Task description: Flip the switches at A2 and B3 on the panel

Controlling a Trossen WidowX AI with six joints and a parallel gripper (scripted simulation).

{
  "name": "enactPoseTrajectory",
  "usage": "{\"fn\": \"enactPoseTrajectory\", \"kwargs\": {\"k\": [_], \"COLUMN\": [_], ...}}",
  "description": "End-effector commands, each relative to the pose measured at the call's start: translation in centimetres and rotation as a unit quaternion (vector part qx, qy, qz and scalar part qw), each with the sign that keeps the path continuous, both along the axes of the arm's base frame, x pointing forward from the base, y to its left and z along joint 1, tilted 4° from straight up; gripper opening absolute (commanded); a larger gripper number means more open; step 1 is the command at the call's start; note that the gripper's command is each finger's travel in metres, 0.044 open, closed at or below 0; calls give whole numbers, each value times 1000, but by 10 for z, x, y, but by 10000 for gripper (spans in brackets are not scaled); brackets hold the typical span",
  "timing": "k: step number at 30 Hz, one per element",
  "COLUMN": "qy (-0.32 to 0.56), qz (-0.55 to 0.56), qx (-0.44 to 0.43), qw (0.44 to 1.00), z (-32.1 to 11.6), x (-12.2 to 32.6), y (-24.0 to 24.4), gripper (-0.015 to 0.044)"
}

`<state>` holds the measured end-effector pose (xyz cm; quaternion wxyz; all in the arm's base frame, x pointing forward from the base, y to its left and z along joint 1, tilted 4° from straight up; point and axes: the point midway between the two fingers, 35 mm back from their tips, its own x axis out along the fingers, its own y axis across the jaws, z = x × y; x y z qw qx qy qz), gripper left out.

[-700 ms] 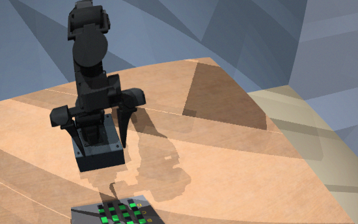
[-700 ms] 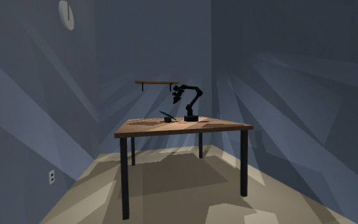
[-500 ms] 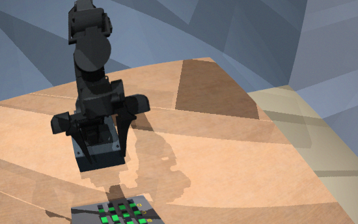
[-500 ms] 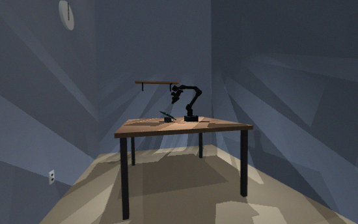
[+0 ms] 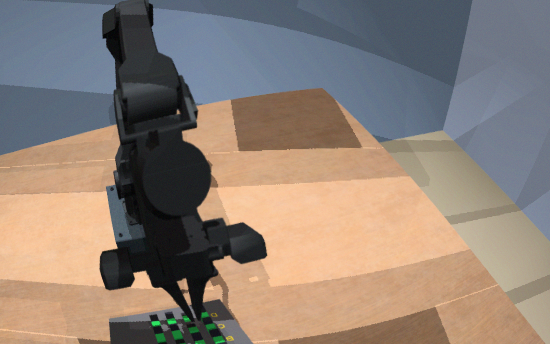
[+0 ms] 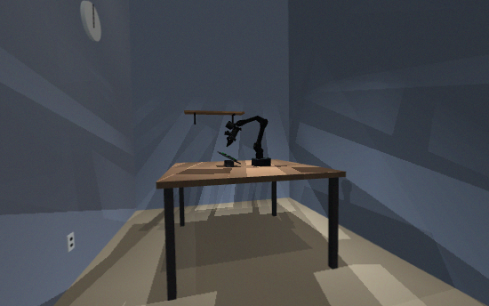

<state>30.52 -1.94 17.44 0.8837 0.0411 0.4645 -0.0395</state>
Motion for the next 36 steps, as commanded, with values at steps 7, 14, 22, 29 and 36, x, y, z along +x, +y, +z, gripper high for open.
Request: {"fn": "enactPoseTrajectory", "kwargs": {"k": [7,14,22,29,36], "qy": [15,15,15,15,15], "qz": [-3,-3,-3,-3,-3], "qx": [0,0,0,0,0], "qw": [1000,1000,1000,1000,1000], "z": [-29,-37,-42,-49,-49], "x": [22,27,30,35,35], "y": [-2,-2,-3,-3,-3], "gripper": [0,0,0,0,0]}}
